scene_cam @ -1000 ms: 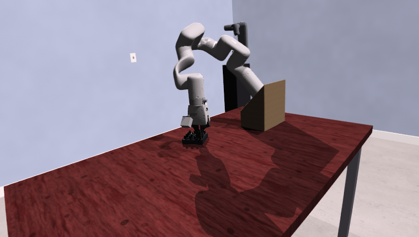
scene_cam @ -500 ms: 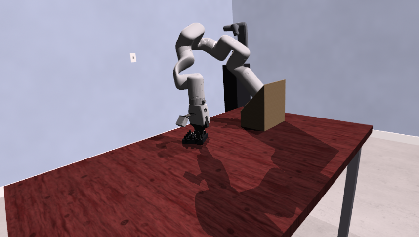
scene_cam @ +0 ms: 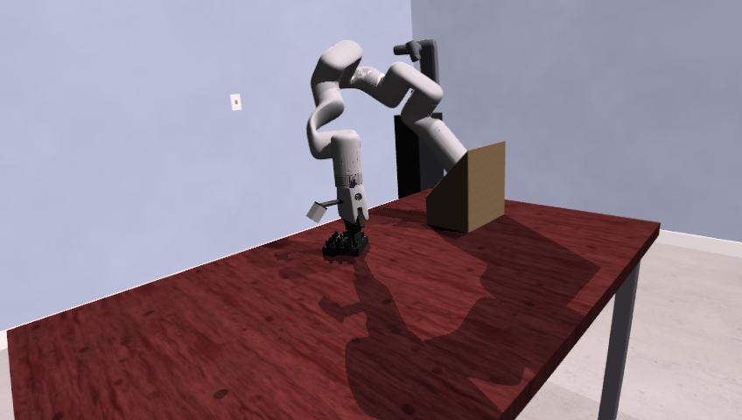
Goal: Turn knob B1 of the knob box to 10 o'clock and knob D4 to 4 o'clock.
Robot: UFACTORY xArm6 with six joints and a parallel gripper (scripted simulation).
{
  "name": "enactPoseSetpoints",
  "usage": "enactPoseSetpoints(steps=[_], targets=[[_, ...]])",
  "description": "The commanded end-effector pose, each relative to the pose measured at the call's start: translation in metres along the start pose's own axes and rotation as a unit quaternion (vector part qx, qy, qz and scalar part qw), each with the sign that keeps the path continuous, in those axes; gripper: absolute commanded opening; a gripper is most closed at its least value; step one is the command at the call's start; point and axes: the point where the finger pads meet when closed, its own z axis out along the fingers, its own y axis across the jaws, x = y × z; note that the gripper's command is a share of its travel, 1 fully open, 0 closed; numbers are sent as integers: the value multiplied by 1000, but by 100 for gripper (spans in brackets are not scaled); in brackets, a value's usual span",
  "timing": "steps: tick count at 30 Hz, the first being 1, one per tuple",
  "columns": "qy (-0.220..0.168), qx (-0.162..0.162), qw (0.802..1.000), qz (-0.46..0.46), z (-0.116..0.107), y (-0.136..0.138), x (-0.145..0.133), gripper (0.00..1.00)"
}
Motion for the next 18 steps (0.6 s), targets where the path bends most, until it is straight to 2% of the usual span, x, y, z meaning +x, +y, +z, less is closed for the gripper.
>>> enactPoseSetpoints(steps=[1,15,18], targets=[[4,0,999,34,-1,0,1,8],[4,0,978,207,-1,0,1,8],[4,0,976,218,-1,0,1,8]])
